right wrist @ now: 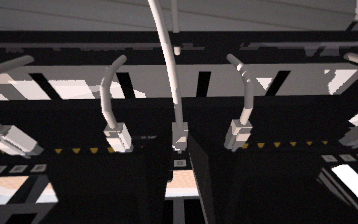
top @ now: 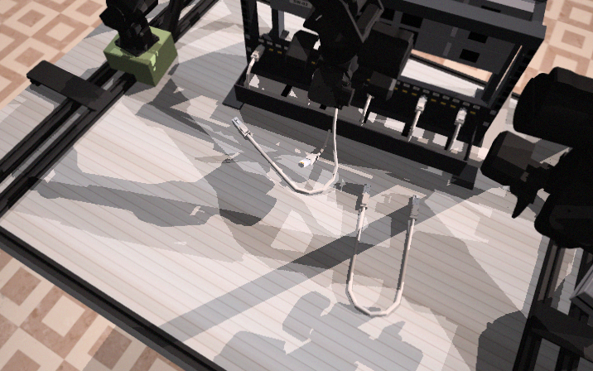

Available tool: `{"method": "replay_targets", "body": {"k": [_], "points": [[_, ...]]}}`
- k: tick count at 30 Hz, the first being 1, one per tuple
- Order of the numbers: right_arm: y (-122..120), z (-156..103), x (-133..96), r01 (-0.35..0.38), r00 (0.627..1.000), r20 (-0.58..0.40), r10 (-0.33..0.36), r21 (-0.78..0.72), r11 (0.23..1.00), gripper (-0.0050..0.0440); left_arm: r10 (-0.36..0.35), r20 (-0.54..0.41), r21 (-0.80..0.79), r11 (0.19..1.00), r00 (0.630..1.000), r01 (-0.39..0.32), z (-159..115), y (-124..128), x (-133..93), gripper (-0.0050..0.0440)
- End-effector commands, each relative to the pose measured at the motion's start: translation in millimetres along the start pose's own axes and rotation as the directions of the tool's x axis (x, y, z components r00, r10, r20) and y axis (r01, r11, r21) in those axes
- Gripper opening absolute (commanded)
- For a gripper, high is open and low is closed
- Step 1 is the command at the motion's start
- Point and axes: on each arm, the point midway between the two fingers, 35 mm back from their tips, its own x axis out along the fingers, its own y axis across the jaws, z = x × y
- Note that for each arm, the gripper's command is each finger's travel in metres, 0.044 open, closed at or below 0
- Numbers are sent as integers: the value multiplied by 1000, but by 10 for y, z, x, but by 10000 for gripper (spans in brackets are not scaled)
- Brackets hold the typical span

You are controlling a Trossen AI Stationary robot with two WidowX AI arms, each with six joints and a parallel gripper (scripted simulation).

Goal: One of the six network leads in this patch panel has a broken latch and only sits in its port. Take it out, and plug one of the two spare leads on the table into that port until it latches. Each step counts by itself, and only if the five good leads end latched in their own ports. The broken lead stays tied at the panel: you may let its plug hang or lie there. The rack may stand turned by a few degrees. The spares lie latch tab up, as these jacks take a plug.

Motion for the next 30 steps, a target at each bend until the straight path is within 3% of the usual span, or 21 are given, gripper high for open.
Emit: {"method": "replay_targets", "body": {"k": [1,2,3,30], "points": [[7,-163,63,4,1000,-28,-5,-28,1000,54,0,0,0,1000,1000,0,0,0,0,176],[7,-163,63,4,1000,-28,-5,-28,1000,54,0,0,0,1000,1000,0,0,0,0,176],[0,0,0,0,1000,0,0,0,1000,176,0,0,0,1000,1000,0,0,0,0,176],[7,-12,1,-3,1000,-6,3,-2,1000,176,0,0,0,1000,1000,0,0,0,0,176]]}}
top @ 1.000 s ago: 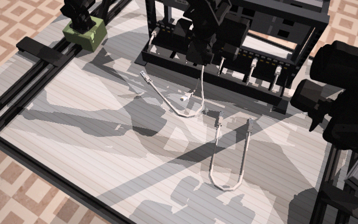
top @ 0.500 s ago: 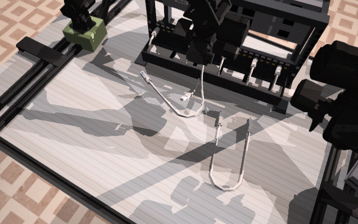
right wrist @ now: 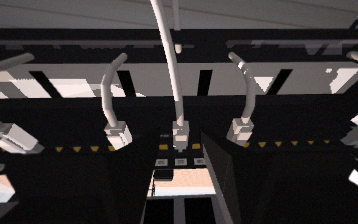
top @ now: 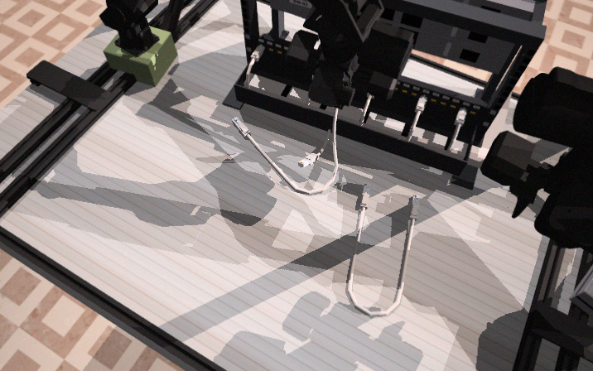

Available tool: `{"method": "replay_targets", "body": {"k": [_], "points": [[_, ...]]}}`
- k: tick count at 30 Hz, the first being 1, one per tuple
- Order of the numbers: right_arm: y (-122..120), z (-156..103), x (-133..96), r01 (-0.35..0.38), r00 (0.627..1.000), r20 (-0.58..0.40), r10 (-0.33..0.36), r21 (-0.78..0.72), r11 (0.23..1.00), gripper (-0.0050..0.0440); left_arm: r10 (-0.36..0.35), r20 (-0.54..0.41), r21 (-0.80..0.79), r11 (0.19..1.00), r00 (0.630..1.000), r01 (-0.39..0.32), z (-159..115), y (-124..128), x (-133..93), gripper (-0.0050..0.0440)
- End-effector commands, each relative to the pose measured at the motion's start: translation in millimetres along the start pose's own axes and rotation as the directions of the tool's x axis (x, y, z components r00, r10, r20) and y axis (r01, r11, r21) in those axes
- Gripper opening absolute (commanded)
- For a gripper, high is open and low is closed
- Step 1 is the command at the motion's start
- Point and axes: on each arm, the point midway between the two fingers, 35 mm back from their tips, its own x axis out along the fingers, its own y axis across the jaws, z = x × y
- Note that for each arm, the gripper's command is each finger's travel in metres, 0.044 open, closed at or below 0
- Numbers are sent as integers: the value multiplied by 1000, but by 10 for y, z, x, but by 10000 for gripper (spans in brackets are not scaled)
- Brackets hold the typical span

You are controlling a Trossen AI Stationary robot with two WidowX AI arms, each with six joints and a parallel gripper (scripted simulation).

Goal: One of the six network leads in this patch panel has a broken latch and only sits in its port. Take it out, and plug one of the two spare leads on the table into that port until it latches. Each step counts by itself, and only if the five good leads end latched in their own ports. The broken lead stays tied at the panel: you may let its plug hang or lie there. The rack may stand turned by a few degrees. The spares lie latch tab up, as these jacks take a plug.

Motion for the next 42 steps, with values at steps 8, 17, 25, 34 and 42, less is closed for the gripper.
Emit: {"method": "replay_targets", "body": {"k": [8,17,25,34,42], "points": [[5,13,-600,0,1000,0,0,0,1000,176,0,0,0,1000,1000,0,0,0,0,176],[5,13,-600,0,1000,0,0,0,1000,176,0,0,0,1000,1000,0,0,0,0,176],[6,15,-700,-2,1000,0,2,1,1000,176,0,0,0,1000,1000,0,0,0,0,176],[6,15,-700,-2,1000,0,2,1,1000,176,0,0,0,1000,1000,0,0,0,0,176],[-478,295,-909,-4,997,76,4,-4,1000,176,0,0,0,1000,1000,0,0,0,0,176]]}}
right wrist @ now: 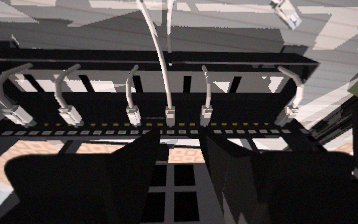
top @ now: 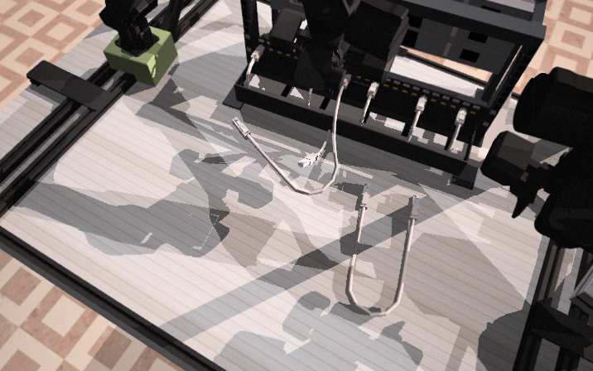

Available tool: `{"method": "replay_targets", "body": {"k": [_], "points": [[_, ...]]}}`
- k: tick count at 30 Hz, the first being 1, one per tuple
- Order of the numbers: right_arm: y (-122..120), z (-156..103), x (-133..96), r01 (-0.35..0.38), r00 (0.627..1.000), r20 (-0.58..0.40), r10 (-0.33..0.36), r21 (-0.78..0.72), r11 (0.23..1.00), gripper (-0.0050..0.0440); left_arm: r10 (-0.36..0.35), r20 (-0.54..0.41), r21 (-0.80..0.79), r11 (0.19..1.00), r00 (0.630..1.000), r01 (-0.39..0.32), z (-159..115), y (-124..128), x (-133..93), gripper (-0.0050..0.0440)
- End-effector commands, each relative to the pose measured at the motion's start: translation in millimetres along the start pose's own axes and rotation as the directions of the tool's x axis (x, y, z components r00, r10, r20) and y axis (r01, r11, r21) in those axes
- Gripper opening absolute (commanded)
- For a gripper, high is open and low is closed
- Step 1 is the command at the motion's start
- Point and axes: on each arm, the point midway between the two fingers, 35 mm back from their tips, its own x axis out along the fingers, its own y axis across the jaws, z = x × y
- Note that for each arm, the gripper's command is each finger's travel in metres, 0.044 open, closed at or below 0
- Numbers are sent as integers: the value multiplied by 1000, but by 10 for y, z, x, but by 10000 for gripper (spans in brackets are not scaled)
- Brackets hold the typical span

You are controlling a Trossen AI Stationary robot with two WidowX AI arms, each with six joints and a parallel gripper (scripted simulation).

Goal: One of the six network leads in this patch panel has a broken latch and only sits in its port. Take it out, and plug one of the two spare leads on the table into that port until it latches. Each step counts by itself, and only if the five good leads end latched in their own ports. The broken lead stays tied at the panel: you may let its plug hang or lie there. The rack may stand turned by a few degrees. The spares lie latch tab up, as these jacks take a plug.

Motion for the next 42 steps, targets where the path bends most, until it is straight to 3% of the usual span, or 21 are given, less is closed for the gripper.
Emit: {"method": "replay_targets", "body": {"k": [1,15,16,32,33,42], "points": [[-373,232,-190,-3,998,58,3,15,1000,176,0,0,0,1000,1000,0,0,0,0,176],[-373,232,-190,-3,998,58,3,15,1000,176,0,0,0,1000,1000,0,0,0,0,176],[-847,497,-395,-5,992,127,4,10,1000,176,0,0,0,1000,1000,0,0,0,0,176],[-847,497,-395,-5,992,127,4,10,1000,176,0,0,0,1000,1000,0,0,0,0,176],[-1321,765,-596,-5,980,197,4,5,1000,176,0,0,0,1000,1000,0,0,0,0,176],[-1321,765,-596,-5,980,197,4,5,1000,176,0,0,0,1000,1000,0,0,0,0,176]]}}
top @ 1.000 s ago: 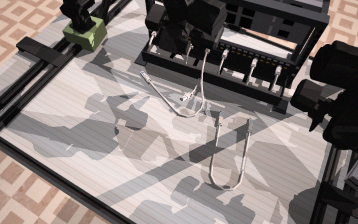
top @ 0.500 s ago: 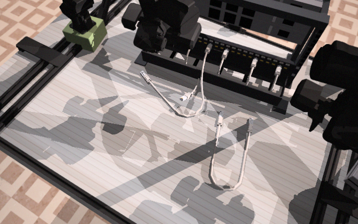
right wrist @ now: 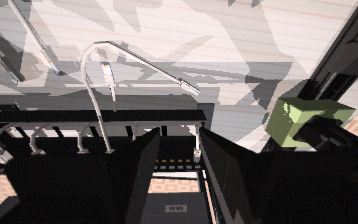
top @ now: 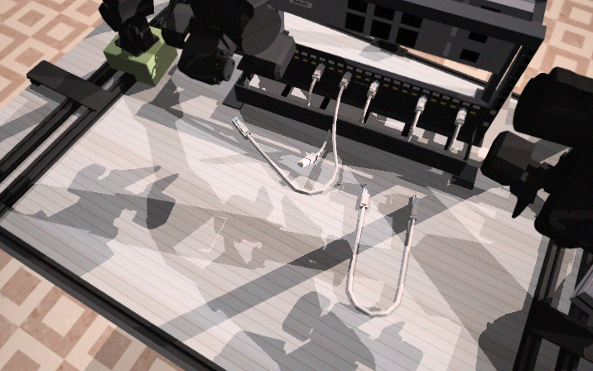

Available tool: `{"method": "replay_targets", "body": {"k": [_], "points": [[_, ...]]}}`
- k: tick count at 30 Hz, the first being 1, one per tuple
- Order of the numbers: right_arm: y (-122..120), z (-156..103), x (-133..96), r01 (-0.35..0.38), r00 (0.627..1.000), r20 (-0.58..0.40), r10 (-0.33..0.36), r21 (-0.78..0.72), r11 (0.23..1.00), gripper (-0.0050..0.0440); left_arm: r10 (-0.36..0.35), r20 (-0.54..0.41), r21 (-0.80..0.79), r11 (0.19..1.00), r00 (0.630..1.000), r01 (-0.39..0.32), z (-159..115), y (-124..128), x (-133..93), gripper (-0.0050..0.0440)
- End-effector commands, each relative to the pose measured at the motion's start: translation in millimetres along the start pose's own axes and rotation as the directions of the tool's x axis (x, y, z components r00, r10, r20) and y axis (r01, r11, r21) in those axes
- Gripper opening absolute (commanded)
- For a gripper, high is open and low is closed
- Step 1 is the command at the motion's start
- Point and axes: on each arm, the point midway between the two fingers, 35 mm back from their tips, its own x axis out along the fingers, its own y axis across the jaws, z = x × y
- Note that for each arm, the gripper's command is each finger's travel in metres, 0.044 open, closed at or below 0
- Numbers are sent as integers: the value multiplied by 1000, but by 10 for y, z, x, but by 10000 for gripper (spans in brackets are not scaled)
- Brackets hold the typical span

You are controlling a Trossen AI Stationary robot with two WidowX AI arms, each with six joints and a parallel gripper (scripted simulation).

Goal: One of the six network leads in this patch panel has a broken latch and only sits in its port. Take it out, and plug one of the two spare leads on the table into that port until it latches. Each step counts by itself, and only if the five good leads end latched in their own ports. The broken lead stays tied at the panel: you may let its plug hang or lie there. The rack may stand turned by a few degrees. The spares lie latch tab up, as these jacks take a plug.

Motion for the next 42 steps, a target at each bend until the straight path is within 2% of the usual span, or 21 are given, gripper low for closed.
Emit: {"method": "replay_targets", "body": {"k": [1,7,8,24,25,41,42], "points": [[-56,17,14,10,1000,6,-10,-3,1000,176,0,0,0,1000,1000,0,0,0,0,176],[-56,17,14,10,1000,6,-10,-3,1000,176,0,0,0,1000,1000,0,0,0,0,176],[-525,324,-132,9,997,79,-8,-8,1000,176,0,0,0,1000,1000,0,0,0,0,176],[-525,324,-132,9,997,79,-8,-8,1000,176,0,0,0,1000,1000,0,0,0,0,176],[-995,631,-268,12,988,153,-10,-14,1000,176,0,0,0,1000,1000,0,0,0,0,176],[-995,631,-268,12,988,153,-10,-14,1000,176,0,0,0,1000,1000,0,0,0,0,176],[-1324,838,-348,20,979,202,-16,-17,1000,176,0,0,0,1000,1000,0,0,0,0,176]]}}
